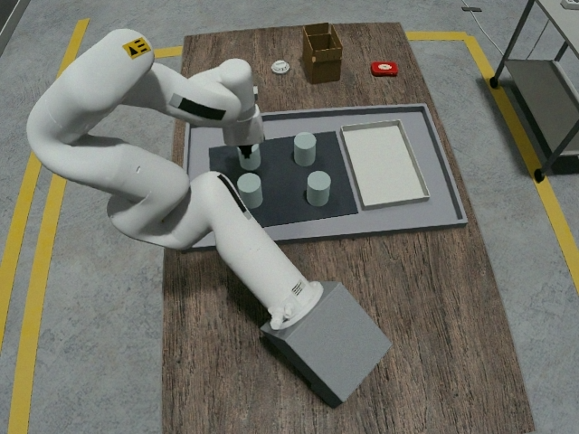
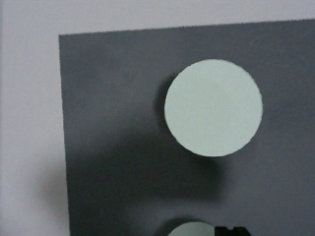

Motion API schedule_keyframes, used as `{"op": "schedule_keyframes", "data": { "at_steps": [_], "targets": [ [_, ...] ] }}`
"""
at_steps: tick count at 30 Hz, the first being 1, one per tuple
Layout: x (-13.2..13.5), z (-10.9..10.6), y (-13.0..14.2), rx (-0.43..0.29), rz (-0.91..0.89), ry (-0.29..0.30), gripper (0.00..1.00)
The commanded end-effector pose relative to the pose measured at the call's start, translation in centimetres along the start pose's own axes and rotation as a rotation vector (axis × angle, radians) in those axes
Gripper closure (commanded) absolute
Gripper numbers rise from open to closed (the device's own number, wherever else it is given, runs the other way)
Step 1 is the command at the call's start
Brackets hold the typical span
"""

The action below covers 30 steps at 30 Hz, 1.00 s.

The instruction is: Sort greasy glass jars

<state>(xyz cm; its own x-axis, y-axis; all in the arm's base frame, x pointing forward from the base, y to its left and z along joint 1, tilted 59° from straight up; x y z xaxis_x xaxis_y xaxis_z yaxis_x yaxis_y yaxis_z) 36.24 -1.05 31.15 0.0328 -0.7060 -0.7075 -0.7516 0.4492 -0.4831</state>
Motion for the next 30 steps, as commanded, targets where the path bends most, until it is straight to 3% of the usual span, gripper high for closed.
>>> {"op": "schedule_keyframes", "data": {
  "at_steps": [1,11,30],
  "targets": [
    [-0.2,1.4,-0.2,0.006,0.0,0.001,1.0],
    [-0.2,6.2,-0.2,0.006,0.0,0.001,1.0],
    [-0.1,6.2,0.0,0.006,0.0,0.001,1.0]
  ]
}}
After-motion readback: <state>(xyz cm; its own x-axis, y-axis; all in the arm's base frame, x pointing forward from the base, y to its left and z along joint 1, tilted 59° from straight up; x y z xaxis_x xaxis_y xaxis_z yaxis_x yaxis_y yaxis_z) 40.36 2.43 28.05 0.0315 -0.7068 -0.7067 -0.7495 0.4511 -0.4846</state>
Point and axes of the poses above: the point where the finger pads meet when closed, its own z axis out along the fingers, its own x axis across the jaws, y = z × x, the point moved 1 cm from there along -z, back along the fingers, and after that the axes turned 14 degrees about z, right-handed, at the moved point
